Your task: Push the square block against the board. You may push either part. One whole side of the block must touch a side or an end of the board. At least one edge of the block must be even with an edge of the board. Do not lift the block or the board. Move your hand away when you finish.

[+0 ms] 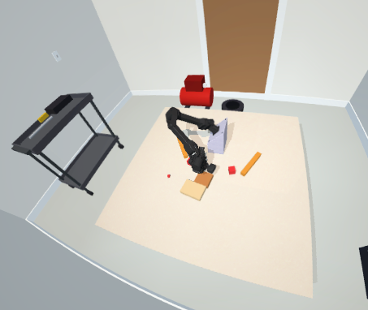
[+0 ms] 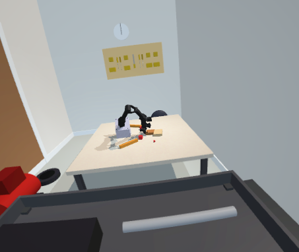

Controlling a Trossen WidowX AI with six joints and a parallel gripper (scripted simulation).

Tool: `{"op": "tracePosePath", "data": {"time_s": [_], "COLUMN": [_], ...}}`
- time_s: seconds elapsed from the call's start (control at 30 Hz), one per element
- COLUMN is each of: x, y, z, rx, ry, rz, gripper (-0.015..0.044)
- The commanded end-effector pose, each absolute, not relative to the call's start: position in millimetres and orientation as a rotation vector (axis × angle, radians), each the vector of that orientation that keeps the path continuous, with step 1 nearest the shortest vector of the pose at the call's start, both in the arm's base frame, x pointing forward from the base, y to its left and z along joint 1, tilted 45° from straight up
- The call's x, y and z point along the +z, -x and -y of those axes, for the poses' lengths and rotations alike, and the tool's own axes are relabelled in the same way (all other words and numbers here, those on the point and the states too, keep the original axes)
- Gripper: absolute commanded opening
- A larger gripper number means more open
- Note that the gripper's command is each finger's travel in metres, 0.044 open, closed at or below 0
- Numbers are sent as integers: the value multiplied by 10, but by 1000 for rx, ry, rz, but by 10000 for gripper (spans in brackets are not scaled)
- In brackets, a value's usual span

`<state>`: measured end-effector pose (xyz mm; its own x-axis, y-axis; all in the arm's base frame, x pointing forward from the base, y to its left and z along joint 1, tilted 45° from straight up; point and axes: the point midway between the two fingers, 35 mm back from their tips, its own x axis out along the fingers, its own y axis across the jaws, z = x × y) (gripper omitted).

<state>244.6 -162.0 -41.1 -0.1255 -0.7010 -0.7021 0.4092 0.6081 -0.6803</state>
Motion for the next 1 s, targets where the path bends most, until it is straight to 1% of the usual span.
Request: {"op": "tracePosePath", "data": {"time_s": [0.0, 0.97], "x": [-420, -518], "y": [-2458, -2033], "z": [1624, 1461], "rx": [-966, -964], "ry": [275, 275], "rz": [-1405, -1409], "gripper": [0, 0]}}
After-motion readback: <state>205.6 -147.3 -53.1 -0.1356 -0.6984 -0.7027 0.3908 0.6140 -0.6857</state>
